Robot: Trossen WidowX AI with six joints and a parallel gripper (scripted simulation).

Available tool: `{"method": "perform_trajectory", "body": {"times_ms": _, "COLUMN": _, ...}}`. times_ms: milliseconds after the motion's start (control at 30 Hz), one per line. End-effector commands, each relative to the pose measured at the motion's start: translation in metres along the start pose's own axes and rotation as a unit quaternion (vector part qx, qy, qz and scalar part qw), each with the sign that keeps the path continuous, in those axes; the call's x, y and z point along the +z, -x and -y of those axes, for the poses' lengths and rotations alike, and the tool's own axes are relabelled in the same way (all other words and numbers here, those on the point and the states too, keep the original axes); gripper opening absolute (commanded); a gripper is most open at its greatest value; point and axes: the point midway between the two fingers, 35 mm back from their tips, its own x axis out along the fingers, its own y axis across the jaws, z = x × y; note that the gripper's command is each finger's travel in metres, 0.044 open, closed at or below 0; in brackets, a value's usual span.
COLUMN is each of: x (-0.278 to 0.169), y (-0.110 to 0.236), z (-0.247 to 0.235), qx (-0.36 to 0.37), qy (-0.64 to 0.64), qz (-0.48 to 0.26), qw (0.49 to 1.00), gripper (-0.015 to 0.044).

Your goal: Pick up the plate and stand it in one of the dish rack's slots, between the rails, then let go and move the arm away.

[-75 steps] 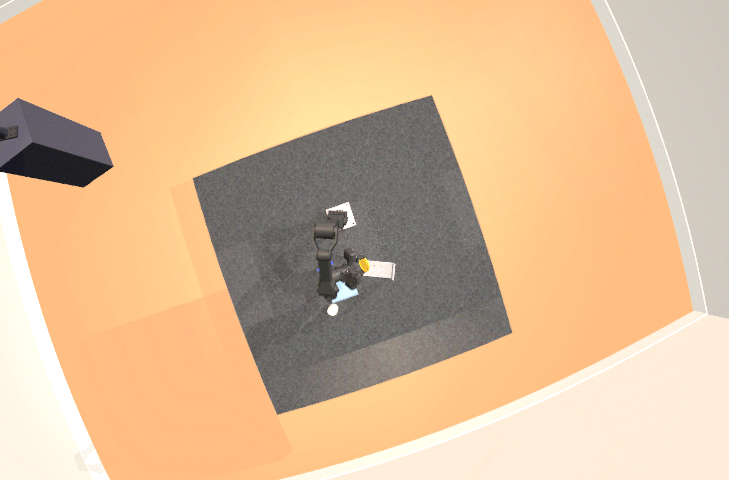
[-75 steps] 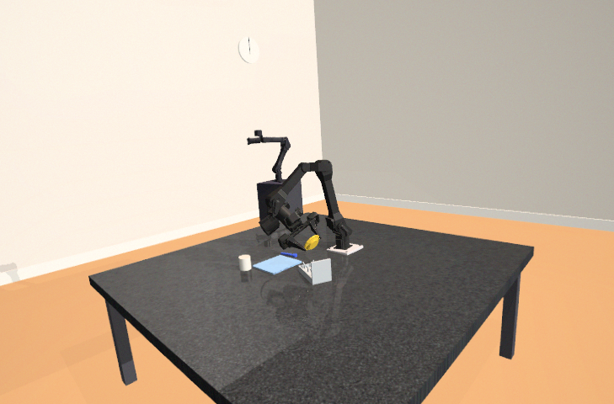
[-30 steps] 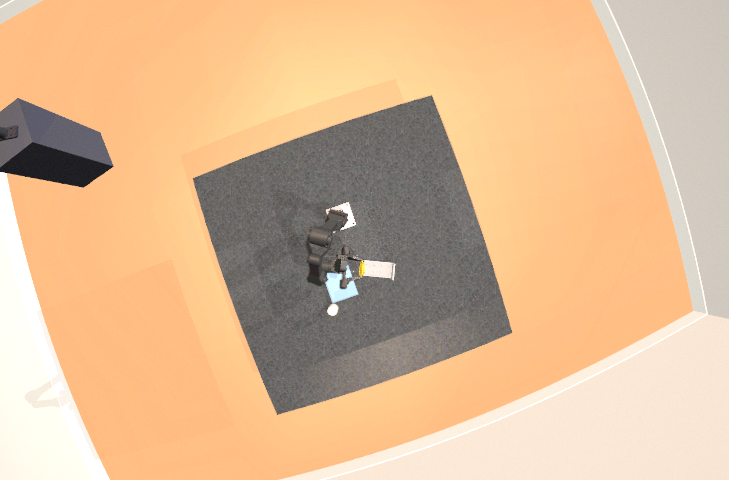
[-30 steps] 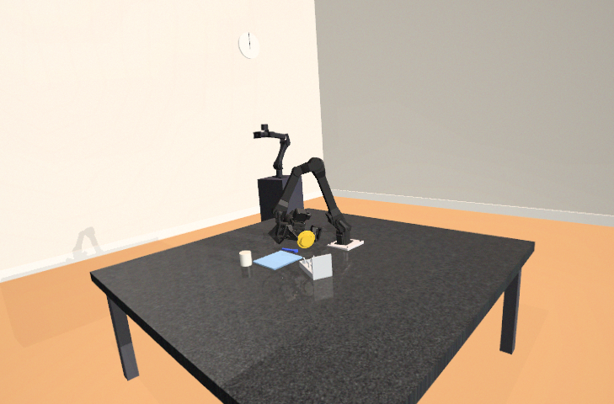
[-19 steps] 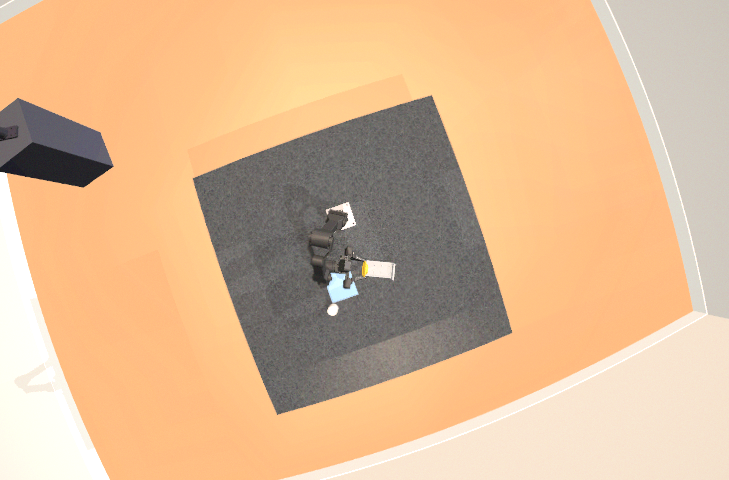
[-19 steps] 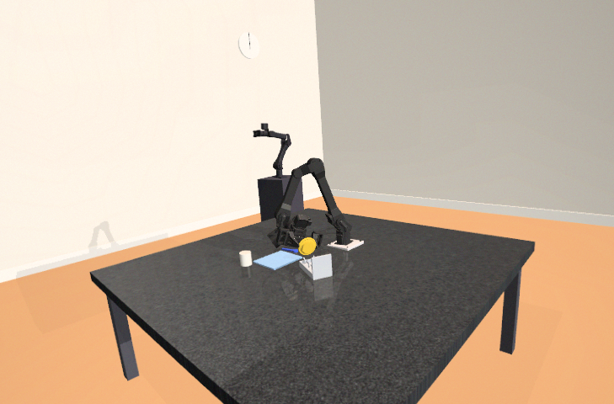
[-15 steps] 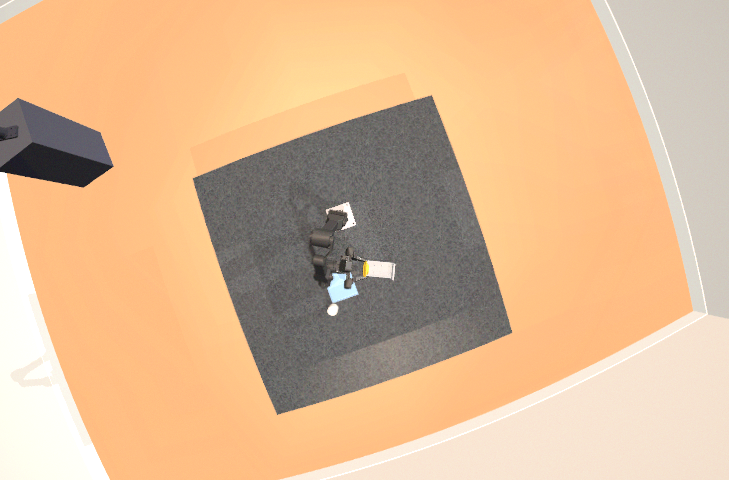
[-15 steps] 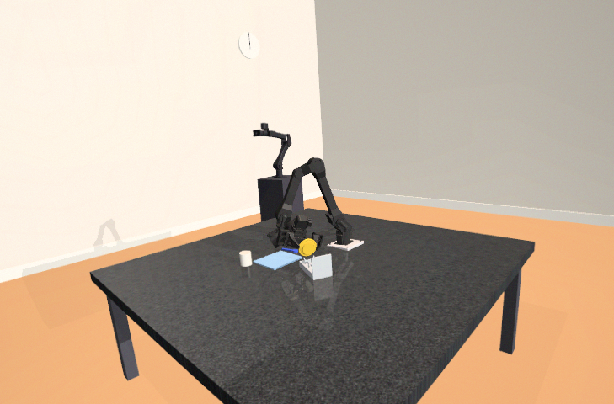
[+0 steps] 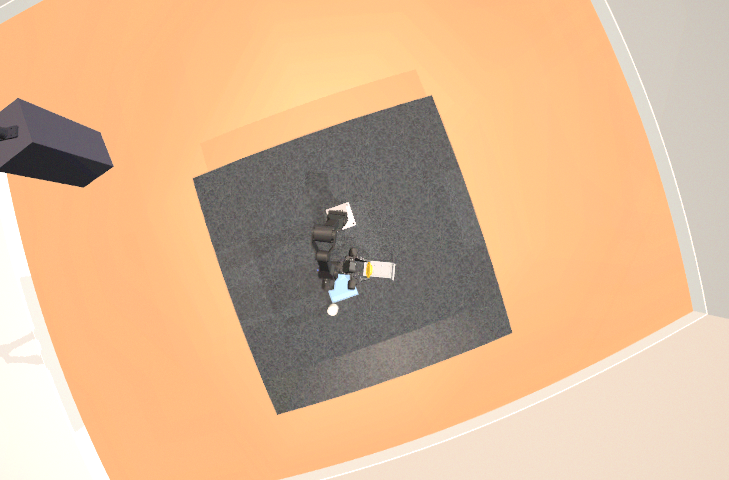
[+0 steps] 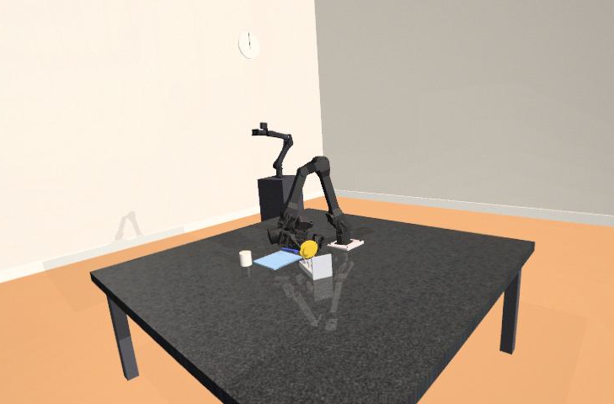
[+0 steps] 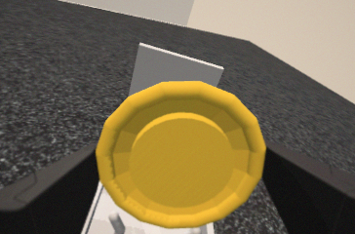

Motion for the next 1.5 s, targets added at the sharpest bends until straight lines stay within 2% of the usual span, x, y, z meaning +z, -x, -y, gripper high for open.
{"method": "perform_trajectory", "body": {"times_ms": 0, "x": 0.002, "y": -0.006, "z": -0.001, "qx": 0.000, "qy": -0.002, "qz": 0.002, "qw": 1.000, "gripper": 0.0000}}
{"method": "perform_trajectory", "body": {"times_ms": 400, "x": 0.005, "y": -0.016, "z": -0.001, "qx": 0.000, "qy": 0.002, "qz": 0.000, "qw": 1.000, "gripper": 0.0000}}
{"method": "perform_trajectory", "body": {"times_ms": 567, "x": -0.013, "y": -0.019, "z": -0.006, "qx": 0.000, "qy": 0.004, "qz": 0.000, "qw": 1.000, "gripper": 0.0000}}
{"method": "perform_trajectory", "body": {"times_ms": 1067, "x": -0.009, "y": -0.018, "z": -0.003, "qx": 0.000, "qy": 0.007, "qz": 0.000, "qw": 1.000, "gripper": 0.0000}}
{"method": "perform_trajectory", "body": {"times_ms": 1467, "x": -0.009, "y": -0.018, "z": -0.003, "qx": 0.000, "qy": 0.007, "qz": 0.000, "qw": 1.000, "gripper": 0.0315}}
